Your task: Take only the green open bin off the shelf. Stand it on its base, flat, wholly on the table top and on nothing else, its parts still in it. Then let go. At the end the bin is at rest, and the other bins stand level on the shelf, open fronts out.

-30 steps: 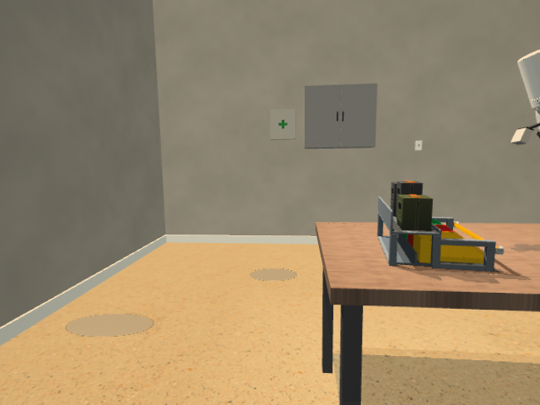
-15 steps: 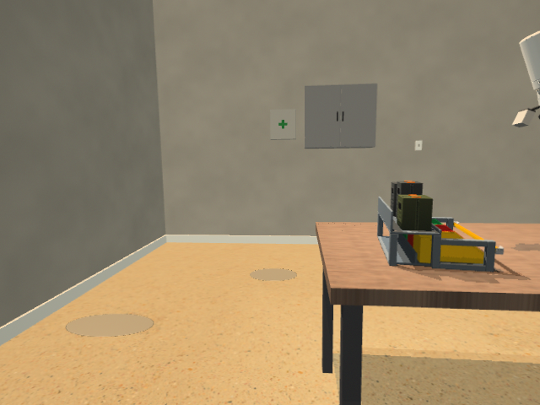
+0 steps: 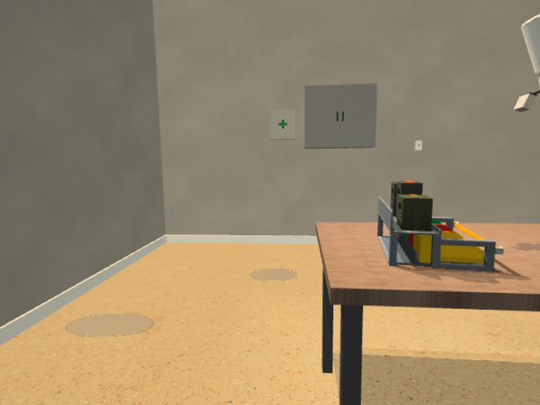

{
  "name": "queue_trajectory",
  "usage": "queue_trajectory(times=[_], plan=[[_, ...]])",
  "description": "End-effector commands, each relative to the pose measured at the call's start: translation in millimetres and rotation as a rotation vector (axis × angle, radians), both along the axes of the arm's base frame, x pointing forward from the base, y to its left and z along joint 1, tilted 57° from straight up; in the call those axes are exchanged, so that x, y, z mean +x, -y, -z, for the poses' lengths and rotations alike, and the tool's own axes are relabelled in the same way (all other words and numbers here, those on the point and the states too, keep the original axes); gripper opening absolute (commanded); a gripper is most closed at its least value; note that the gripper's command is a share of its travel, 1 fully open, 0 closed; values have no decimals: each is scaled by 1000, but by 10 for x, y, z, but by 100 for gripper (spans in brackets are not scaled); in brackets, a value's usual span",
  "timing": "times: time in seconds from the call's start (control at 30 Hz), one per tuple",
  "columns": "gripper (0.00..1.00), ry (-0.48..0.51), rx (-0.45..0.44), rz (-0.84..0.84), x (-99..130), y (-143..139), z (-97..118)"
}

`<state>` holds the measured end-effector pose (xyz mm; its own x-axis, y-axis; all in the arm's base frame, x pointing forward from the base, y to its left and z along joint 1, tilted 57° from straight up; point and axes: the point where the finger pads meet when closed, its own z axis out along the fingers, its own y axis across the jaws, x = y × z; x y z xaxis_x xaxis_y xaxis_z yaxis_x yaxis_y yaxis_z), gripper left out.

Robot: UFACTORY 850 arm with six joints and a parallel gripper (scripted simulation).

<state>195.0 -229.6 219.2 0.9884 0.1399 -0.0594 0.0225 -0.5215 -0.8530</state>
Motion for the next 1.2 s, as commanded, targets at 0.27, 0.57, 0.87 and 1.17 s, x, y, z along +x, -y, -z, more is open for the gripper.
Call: queue_trajectory(times=[0.27, 0.57, 0.87, 1.17], plan=[[100, 0, 2, 0, 5, -14, 9], [100, 0, 1, 0, 17, -61, 41], [100, 0, 1, 0, 22, -86, 58], [100, 0, 1, 0, 26, -103, 69]])
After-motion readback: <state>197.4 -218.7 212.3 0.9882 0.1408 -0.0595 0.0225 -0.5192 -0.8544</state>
